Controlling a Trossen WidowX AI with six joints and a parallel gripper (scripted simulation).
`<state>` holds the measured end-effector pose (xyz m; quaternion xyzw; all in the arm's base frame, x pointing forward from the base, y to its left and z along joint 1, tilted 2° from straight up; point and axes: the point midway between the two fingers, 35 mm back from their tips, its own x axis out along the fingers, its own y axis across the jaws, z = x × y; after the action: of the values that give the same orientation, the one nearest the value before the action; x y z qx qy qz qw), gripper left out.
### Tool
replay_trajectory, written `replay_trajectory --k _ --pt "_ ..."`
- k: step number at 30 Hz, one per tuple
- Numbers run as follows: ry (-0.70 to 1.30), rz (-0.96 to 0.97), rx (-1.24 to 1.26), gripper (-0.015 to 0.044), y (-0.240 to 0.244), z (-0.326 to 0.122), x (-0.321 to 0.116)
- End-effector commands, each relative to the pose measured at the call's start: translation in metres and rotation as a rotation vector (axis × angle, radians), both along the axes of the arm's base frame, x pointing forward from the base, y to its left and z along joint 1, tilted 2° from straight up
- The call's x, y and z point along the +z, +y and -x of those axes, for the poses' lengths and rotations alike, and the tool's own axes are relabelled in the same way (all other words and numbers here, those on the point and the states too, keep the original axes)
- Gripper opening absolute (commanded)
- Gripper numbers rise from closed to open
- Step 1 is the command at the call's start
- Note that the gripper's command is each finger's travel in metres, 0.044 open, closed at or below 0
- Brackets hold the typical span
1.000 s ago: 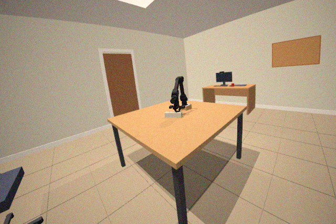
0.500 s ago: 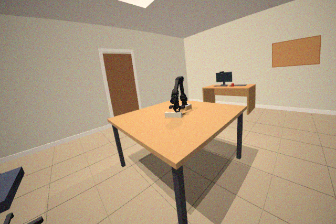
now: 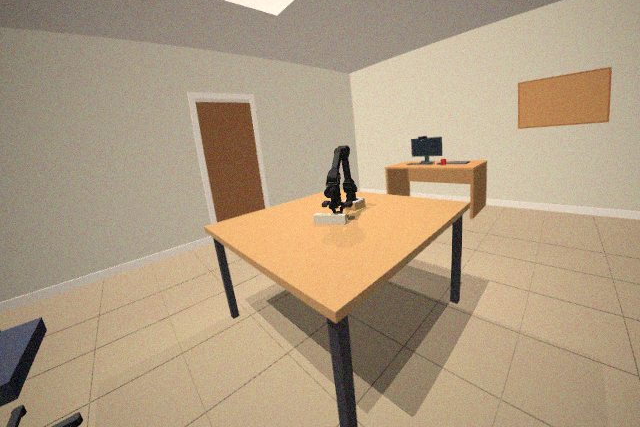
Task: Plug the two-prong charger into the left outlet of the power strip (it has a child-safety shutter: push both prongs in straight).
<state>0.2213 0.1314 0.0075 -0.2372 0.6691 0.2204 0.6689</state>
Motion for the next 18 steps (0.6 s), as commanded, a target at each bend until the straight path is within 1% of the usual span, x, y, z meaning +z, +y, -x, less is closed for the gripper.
replay_trajectory --k 1,18 --pt "0.001 -0.004 -0.004 0.0000 0.0011 -0.0008 0.0008" --pt "0.000 -0.004 -0.004 0.0000 0.0029 -0.0031 0.0009"
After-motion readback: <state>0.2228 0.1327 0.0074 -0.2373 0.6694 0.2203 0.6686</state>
